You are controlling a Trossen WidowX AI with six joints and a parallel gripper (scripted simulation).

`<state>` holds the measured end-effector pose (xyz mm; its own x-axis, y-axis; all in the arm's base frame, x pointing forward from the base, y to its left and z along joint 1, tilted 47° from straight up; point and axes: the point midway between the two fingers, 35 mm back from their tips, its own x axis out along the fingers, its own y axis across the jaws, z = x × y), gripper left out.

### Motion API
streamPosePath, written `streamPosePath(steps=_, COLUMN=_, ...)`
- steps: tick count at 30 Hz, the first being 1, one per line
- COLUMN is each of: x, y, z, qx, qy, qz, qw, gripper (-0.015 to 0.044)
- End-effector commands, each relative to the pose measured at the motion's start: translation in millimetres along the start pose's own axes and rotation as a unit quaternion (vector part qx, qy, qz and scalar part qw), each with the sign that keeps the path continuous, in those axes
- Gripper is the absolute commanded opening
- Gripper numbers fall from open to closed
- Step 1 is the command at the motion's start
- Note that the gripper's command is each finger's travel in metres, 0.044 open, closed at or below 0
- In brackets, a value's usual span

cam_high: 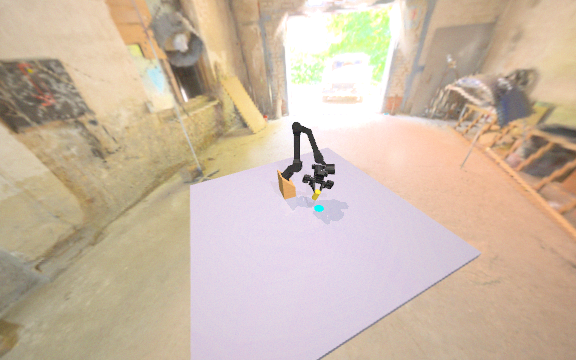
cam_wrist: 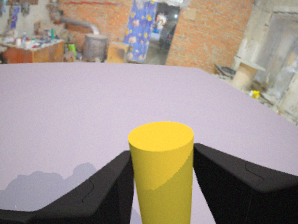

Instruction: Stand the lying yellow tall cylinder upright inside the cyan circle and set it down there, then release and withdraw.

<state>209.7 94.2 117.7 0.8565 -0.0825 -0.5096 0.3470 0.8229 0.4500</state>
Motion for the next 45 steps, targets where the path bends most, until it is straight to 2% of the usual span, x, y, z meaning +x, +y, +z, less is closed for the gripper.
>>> streamPosePath(steps=1, x=-2, y=0, z=2, qx=0.014, qy=-0.013, qz=0.006, qw=1.0, gripper=0.0105)
streamPosePath(steps=45, x=-22, y=4, z=12, qx=0.14, qy=-0.101, qz=0.08, qw=0.982, gripper=0.0105)
